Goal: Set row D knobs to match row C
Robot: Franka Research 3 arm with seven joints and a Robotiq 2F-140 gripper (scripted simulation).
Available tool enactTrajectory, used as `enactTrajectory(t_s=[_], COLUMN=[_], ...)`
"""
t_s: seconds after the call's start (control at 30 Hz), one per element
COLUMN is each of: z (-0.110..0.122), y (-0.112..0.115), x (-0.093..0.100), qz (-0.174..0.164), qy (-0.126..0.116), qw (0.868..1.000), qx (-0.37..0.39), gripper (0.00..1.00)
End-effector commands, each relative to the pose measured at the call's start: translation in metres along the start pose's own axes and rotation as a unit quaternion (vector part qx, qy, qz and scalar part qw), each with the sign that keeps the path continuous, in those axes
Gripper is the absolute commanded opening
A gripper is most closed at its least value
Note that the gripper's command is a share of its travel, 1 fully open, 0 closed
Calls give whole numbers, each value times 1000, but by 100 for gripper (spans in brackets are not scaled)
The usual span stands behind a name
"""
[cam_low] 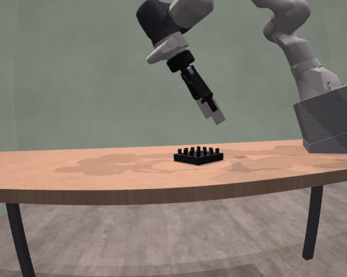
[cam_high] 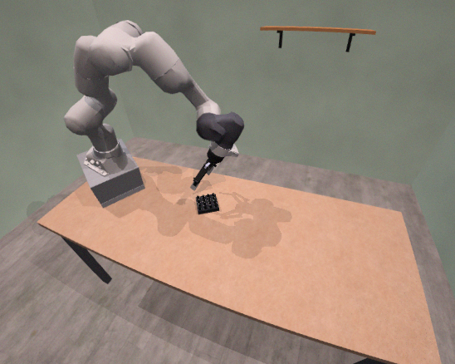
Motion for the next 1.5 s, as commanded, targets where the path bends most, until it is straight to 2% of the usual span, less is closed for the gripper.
enactTrajectory(t_s=[0.0,0.4,0.43,0.47,0.93,0.97,1.0,1.47], z=[3,3,8,9,9,17,18,18], y=[-3,-3,1,2,2,5,5,5], x=[0,0,-3,-3,-3,-7,-8,-8], qz=[19,19,41,45,45,67,71,71], qy=[1,1,6,7,7,14,15,15], qw=[1000,1000,998,998,998,995,995,995], qx=[21,21,43,46,46,66,69,69], gripper=[100,100,100,100,100,100,100,100])
Point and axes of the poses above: the point where the finger pads meet when closed, its own x axis back along the fingers, its own z axis across the jaws, y = z × x, the point moved 9 cm from there along x, back along the fingers, and after that the axes turned 11 degrees about x, right-handed, at the moved point
